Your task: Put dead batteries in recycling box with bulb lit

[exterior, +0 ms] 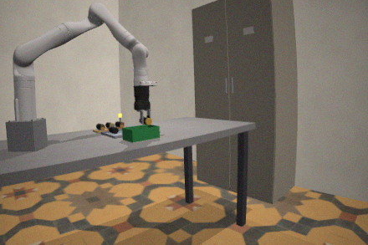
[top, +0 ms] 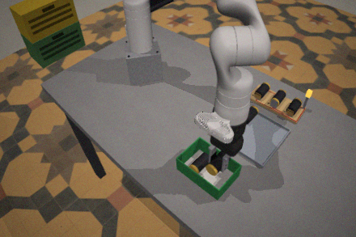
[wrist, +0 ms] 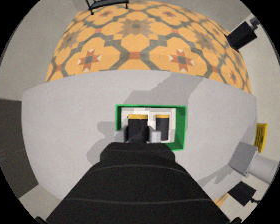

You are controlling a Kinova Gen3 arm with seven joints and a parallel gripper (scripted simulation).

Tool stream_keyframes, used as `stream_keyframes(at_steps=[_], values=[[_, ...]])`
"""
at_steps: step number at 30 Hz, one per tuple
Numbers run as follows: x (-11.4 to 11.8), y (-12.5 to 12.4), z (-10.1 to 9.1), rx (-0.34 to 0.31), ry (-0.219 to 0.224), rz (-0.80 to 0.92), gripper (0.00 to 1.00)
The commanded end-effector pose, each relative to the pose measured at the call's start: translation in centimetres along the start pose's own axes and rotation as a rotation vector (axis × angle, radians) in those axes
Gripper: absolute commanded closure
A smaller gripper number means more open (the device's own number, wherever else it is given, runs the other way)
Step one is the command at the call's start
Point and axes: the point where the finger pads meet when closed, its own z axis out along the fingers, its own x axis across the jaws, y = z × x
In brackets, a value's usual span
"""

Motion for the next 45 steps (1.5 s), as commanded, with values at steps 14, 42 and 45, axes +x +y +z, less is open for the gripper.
stream_keyframes(at_steps=[14,42,45], values=[[-0.1,0.0,4.2,0.000,-0.002,0.000,0.43],[-0.1,0.0,6.4,0.000,-0.002,0.000,0.10],[-0.1,0.0,6.4,0.000,-0.002,0.000,0.10]])
